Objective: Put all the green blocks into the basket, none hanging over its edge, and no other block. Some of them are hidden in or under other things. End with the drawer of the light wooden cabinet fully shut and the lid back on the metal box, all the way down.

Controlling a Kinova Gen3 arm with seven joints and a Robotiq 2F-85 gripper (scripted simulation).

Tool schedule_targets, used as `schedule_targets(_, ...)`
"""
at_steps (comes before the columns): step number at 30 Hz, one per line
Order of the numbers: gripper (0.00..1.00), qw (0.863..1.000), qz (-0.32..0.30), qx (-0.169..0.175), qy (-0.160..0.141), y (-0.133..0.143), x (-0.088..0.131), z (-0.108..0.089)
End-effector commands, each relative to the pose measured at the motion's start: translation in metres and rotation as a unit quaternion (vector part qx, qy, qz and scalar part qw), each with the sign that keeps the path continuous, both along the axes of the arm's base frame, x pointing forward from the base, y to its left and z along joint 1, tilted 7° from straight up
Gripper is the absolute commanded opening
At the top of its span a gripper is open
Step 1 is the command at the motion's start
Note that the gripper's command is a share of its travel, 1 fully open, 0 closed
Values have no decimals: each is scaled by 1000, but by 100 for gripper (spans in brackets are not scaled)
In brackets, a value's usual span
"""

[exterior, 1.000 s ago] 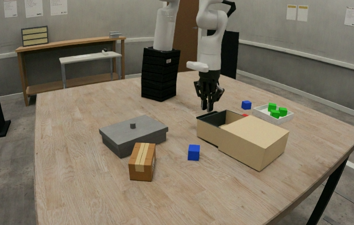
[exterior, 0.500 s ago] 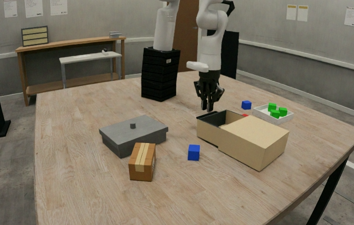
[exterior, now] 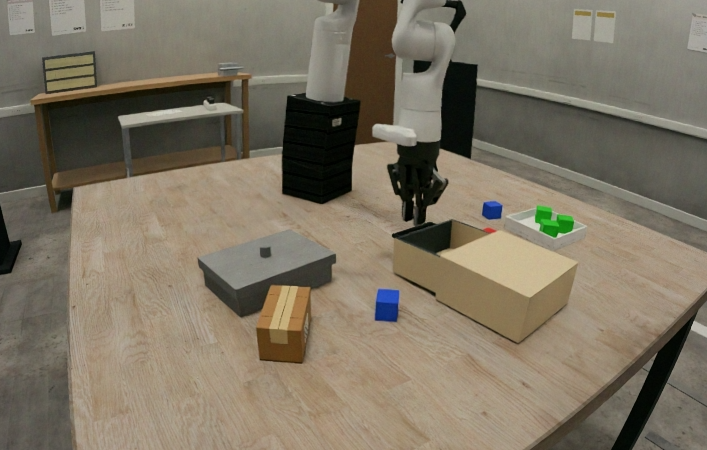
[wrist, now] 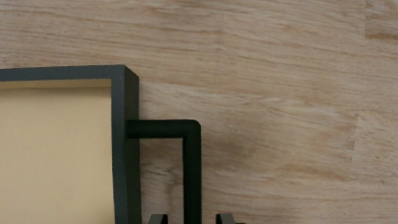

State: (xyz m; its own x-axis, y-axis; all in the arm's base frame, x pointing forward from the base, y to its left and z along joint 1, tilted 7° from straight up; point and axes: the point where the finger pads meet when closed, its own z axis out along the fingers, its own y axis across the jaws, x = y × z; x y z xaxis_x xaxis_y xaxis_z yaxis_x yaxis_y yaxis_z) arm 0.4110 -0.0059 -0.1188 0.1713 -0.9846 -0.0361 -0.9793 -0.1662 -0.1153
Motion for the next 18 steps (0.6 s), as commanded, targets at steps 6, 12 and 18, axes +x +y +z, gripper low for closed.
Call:
schedule_targets(6,30,1000,0,0,-1,0,1,-3)
schedule_targets(12,30,1000,0,0,-1,0,1,-7)
schedule_targets(18,30,1000,0,0,-1,1,2,-12)
